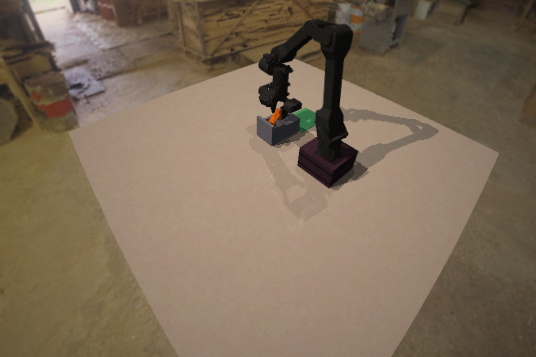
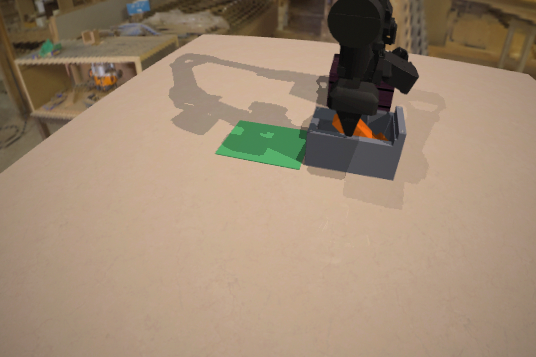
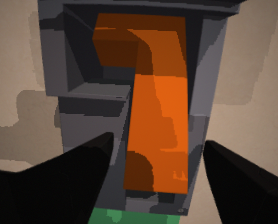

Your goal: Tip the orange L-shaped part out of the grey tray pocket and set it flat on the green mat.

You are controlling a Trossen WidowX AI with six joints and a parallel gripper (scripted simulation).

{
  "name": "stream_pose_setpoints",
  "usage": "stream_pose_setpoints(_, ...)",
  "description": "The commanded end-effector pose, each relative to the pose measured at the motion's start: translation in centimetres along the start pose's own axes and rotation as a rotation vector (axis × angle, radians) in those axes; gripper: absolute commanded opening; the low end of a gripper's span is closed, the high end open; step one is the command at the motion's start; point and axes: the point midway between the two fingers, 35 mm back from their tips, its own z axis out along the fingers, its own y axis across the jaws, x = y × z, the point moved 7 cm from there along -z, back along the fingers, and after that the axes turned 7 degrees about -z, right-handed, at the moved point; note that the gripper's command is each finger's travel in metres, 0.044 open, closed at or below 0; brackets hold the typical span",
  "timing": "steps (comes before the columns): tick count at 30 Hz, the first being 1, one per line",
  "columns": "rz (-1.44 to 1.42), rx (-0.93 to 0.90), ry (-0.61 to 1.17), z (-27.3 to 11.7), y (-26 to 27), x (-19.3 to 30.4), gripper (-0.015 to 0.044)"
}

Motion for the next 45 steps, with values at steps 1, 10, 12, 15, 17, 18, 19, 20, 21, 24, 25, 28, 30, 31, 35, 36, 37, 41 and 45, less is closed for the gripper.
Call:
stream_pose_setpoints(1,0.0,0.001,0.0,0.0,0.0,0.0,0.0201)
stream_pose_setpoints(10,0.0,0.001,0.0,0.0,0.0,0.0,0.0102)
stream_pose_setpoints(12,0.0,0.001,0.0,0.0,0.0,0.0,0.0089)
stream_pose_setpoints(15,0.0,0.001,0.0,0.0,0.0,0.0,0.003)
stream_pose_setpoints(17,0.0,0.001,0.0,0.0,0.0,0.0,0.0)
stream_pose_setpoints(18,0.0,0.001,0.0,0.0,0.0,0.0,0.0)
stream_pose_setpoints(19,0.0,0.001,0.0,0.0,0.0,0.0,0.0)
stream_pose_setpoints(20,0.0,0.001,0.0,0.0,0.0,0.0,0.0)
stream_pose_setpoints(21,0.0,0.001,0.0,-0.1,0.0,0.0,0.0)
stream_pose_setpoints(24,0.0,0.0,0.001,-0.3,0.0,0.0,0.0)
stream_pose_setpoints(25,0.0,0.0,0.001,-0.4,0.0,0.0,0.0)
stream_pose_setpoints(28,-0.001,-0.001,0.001,-0.8,0.0,0.0,0.0)
stream_pose_setpoints(30,-0.001,-0.002,0.002,-1.2,0.0,0.0,0.0)
stream_pose_setpoints(31,-0.001,-0.002,0.002,-1.3,0.0,0.0,0.0)
stream_pose_setpoints(35,-0.002,-0.003,0.002,-2.0,0.1,0.0,0.0)
stream_pose_setpoints(36,-0.002,-0.003,0.002,-2.1,0.1,0.0,0.0)
stream_pose_setpoints(37,-0.002,-0.004,0.003,-2.3,0.1,0.0,0.0)
stream_pose_setpoints(41,-0.002,-0.004,0.003,-2.9,0.1,0.0,0.0)
stream_pose_setpoints(45,-0.002,-0.004,0.003,-3.5,0.1,0.0,0.0)
